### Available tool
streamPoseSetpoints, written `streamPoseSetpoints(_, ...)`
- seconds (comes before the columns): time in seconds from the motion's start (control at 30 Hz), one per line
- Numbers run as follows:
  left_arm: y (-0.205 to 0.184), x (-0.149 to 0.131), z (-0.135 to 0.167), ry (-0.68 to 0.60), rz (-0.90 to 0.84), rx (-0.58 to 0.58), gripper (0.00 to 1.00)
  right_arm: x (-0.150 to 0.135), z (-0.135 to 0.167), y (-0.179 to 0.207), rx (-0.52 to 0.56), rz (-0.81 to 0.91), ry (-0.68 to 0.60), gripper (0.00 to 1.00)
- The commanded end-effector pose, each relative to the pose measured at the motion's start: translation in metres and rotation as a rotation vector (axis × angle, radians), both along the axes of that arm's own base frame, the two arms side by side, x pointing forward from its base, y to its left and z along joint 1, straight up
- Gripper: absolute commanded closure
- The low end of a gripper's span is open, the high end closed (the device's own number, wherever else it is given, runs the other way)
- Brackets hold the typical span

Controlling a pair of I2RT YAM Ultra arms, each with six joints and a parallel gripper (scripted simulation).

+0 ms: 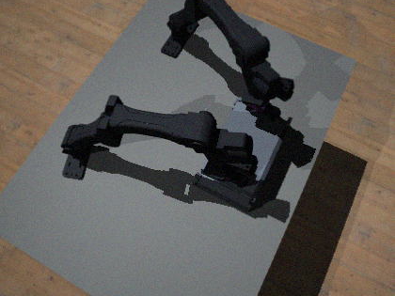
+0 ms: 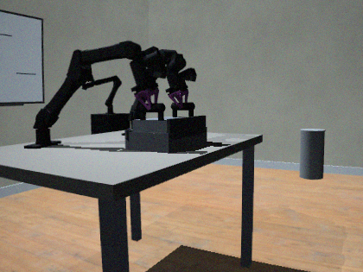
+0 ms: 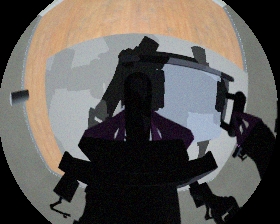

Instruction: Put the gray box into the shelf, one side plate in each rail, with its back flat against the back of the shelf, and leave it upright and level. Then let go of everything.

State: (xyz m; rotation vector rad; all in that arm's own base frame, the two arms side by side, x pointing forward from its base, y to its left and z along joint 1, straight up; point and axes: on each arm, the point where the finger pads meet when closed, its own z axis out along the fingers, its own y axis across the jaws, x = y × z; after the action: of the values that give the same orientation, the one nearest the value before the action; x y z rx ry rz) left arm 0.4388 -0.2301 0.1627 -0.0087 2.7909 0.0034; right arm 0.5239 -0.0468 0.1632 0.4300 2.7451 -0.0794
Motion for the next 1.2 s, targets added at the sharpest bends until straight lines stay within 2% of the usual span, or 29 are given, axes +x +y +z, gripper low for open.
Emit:
streamPoseSetpoints(0.0,-0.002,0.023,0.060,-0.185,0.029,-0.072,0.85,0.022,0.059,-0.011,-0.045,-0.003,-0.184,0.85)
streamPoseSetpoints(0.27,-0.002,0.024,0.059,-0.184,0.028,-0.070,0.85,0.022,0.060,-0.012,-0.046,-0.005,-0.186,0.85)
streamPoseSetpoints(0.3,-0.004,0.023,0.052,-0.171,0.021,-0.062,0.85,0.022,0.054,-0.009,-0.045,0.002,-0.173,0.85)
streamPoseSetpoints(0.37,0.000,0.026,0.058,-0.186,0.030,-0.072,0.85,0.020,0.068,-0.014,-0.049,-0.008,-0.204,0.85)
streamPoseSetpoints(0.83,0.000,0.026,0.050,-0.178,0.034,-0.072,0.85,0.019,0.061,-0.016,-0.050,-0.011,-0.194,0.85)
streamPoseSetpoints(0.87,-0.003,0.022,0.035,-0.146,0.021,-0.054,0.85,0.019,0.052,-0.013,-0.049,-0.005,-0.172,0.85)
streamPoseSetpoints(0.9,0.001,0.021,0.033,-0.146,0.032,-0.054,0.85,0.022,0.061,-0.016,-0.051,-0.011,-0.206,0.85)
streamPoseSetpoints(1.0,0.002,0.027,0.048,-0.179,0.025,-0.067,0.85,0.017,0.048,-0.015,-0.048,-0.010,-0.165,0.85)
streamPoseSetpoints(1.03,0.003,0.026,0.048,-0.176,0.029,-0.067,0.00,0.018,0.054,-0.012,-0.049,-0.004,-0.179,0.00)
streamPoseSetpoints(1.17,-0.006,0.023,0.039,-0.159,0.013,-0.058,0.00,0.020,0.053,-0.011,-0.049,-0.003,-0.179,0.00)
